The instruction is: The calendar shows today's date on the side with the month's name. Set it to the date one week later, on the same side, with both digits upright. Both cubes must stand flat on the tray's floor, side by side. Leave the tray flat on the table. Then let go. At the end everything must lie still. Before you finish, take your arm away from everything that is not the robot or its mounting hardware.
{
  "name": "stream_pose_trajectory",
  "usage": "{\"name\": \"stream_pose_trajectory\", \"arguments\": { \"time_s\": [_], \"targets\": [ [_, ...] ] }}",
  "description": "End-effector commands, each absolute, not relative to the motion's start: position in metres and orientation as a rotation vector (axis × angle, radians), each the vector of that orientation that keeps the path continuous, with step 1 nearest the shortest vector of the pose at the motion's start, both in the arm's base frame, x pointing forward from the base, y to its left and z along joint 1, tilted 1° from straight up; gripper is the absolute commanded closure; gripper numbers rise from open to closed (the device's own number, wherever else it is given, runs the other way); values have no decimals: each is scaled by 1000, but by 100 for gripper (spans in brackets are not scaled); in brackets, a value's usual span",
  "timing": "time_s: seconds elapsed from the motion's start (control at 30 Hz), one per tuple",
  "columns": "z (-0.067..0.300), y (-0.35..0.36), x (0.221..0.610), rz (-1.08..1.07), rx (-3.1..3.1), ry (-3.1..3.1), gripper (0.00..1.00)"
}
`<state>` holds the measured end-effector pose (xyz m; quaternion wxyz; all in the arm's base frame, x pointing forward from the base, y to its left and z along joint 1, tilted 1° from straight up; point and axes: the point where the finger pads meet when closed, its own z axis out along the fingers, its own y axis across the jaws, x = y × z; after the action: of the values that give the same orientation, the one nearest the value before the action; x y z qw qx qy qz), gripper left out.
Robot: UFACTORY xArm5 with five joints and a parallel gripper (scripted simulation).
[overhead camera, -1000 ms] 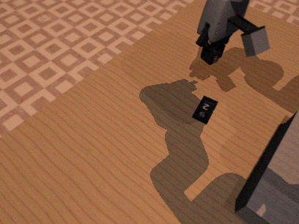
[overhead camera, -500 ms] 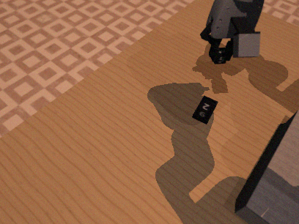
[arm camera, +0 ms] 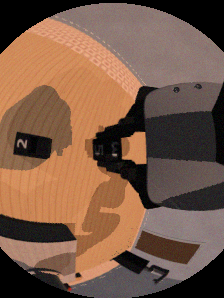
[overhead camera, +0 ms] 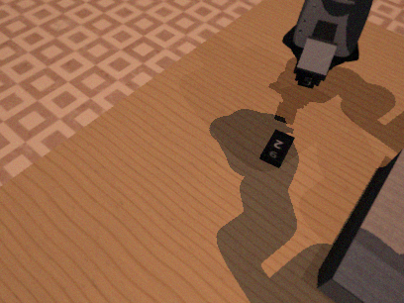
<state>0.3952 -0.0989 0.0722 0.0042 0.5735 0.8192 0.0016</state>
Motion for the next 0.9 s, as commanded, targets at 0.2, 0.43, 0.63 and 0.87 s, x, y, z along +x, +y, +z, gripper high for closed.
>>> {"name": "stream_pose_trajectory", "arguments": {
  "time_s": [0.2,0.43,0.63,0.87],
  "targets": [
    [73,-104,390,9,2021,2388,73],
    [73,-104,390,10,2030,2381,73],
    [73,-104,390,10,2030,2381,73],
    [71,-104,390,9,2030,2381,73]
  ]
}}
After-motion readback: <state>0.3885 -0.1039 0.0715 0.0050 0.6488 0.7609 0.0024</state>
